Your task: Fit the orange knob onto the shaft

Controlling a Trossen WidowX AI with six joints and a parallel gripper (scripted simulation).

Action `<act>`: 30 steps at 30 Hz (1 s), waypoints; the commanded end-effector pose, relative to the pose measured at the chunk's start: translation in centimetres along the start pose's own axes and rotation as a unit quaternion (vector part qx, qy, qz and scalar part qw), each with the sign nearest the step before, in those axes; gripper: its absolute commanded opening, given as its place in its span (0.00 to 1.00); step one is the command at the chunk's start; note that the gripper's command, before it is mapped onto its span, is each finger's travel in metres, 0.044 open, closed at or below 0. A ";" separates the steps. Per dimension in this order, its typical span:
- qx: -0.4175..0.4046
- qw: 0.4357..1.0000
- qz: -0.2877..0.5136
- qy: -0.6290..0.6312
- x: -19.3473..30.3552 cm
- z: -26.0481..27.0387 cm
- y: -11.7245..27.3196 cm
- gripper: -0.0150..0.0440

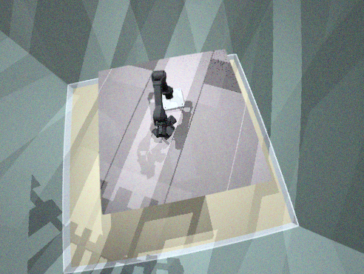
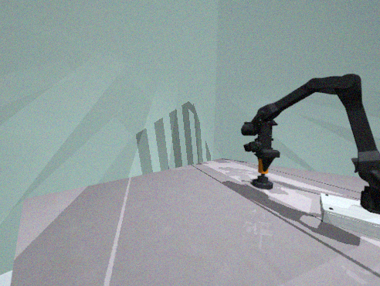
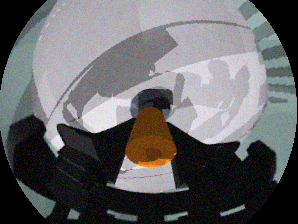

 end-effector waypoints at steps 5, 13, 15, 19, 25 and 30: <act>0.001 0.995 -0.001 0.098 0.0 0.0 0.0 0.25; 0.001 0.995 -0.001 0.103 0.1 0.1 -0.2 0.25; 0.001 0.995 -0.001 0.103 0.1 0.1 -0.3 0.25; 0.001 0.995 -0.001 0.103 0.1 0.0 -0.3 0.25; 0.001 0.995 -0.001 0.103 0.0 0.0 -0.3 0.25; 0.001 0.995 -0.001 0.103 -0.1 0.0 0.1 0.25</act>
Point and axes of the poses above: the point midway between the two fingers, 35 mm back from their tips, its own y axis back along the fingers, its own z axis across the jaws, x = y × z, the point moved 5 cm from there along y, back along the fingers, and after that the axes turned 7 degrees about -y, right-handed, at the moved point
